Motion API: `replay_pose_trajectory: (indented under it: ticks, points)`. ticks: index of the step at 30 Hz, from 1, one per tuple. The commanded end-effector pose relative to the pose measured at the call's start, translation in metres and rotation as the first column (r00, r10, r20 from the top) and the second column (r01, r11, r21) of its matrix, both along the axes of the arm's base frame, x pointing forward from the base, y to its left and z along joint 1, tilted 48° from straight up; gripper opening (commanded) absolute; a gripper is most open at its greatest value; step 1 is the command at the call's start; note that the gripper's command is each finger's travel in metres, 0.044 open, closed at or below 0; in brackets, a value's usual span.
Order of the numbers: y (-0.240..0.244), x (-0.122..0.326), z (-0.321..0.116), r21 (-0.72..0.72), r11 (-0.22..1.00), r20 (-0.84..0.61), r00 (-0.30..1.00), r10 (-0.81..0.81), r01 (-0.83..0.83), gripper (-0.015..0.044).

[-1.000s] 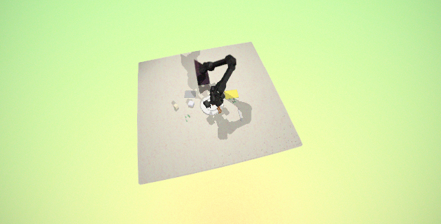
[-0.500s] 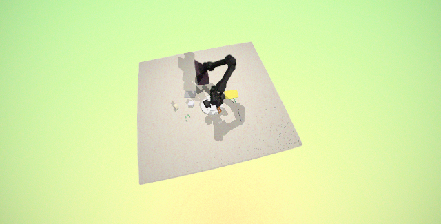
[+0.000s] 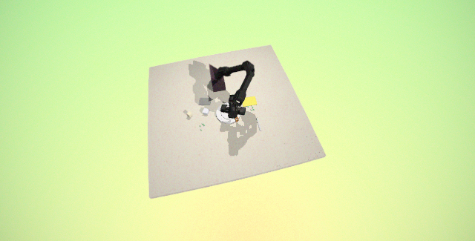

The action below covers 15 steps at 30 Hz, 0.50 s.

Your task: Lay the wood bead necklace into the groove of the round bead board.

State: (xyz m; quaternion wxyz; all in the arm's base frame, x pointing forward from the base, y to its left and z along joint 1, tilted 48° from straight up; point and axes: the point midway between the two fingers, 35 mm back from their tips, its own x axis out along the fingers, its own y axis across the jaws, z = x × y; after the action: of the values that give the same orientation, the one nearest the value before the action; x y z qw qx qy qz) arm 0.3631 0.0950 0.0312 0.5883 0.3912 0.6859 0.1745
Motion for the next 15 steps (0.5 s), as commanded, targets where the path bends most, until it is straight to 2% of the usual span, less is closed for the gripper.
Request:
replay_pose_trajectory:
  ticks: [1,15]
  points:
    - [0.0029,0.0197,0.0133,-0.057,0.947,-0.343,0.884,-0.317,0.317,0.0200]
    - [0.0039,0.0197,0.0125,-0.057,0.947,-0.343,0.884,-0.317,0.317,0.0200]
